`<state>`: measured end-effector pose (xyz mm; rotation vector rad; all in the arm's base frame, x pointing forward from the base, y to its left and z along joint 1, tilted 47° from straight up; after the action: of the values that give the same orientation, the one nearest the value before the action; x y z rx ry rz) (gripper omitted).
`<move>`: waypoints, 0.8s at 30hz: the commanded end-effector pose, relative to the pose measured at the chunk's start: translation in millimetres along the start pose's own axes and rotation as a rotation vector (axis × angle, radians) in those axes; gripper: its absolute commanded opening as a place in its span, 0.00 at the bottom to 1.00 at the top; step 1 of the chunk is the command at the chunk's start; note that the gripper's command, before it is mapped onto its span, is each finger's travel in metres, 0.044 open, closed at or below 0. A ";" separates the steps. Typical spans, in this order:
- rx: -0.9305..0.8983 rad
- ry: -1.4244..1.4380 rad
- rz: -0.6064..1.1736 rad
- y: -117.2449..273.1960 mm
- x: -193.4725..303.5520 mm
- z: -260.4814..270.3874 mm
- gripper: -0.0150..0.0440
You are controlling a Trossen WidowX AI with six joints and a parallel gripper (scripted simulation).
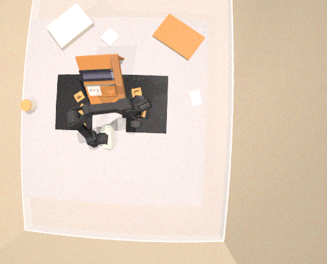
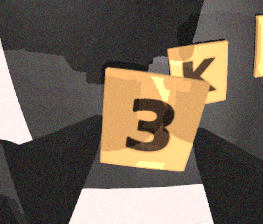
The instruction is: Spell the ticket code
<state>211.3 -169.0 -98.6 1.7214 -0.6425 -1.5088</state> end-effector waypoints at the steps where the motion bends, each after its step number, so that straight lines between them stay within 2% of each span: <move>1: 0.022 -0.084 0.032 10.2 -7.6 -10.7 0.25; 13: 0.137 -0.353 0.142 50.6 -32.7 -50.7 0.25; 24: 0.286 -0.572 0.174 85.3 -69.1 -86.8 0.25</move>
<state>287.9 -155.2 2.4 1.3922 -1.2691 -1.8170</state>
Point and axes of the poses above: the point midway between the two fingers, 35 mm back from their tips, its own y axis back along the fingers, its own z axis across the jaws, x = y × z, the point moved 4 cm from there along y, back along the fingers, and after that the axes turned 9 degrees about y, right-handed, at the moved point
